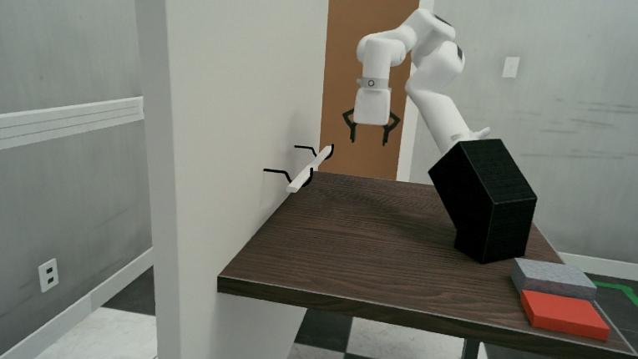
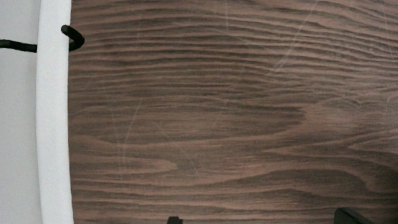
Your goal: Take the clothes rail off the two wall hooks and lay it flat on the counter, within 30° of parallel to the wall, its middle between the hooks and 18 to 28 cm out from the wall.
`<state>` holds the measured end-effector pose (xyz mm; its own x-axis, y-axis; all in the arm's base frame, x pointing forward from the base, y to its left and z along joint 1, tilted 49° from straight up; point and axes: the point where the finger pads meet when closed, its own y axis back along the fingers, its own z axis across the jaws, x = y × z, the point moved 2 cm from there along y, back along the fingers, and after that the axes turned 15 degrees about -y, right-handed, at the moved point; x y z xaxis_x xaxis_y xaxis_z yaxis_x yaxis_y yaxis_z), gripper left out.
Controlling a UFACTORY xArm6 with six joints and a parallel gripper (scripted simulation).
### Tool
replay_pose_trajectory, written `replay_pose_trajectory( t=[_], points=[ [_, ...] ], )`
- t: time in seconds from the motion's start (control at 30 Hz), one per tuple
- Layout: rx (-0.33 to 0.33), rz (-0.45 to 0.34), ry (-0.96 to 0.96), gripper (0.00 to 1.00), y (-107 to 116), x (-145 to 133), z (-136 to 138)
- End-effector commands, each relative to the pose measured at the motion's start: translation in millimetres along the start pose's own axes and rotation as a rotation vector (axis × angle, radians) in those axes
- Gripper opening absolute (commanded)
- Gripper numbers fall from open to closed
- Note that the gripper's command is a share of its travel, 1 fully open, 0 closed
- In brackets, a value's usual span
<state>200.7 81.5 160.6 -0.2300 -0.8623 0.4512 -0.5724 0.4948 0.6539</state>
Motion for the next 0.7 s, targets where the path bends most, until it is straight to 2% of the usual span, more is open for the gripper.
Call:
replay_pose_trajectory(
  t=[0.0, 0.67],
  points=[
    [0.000, -0.002, -0.001, 1.00, -0.1, -1.4, -3.5],
    [0.000, -0.002, -0.001, 1.00, -6.0, -9.0, -31.9]
  ],
)
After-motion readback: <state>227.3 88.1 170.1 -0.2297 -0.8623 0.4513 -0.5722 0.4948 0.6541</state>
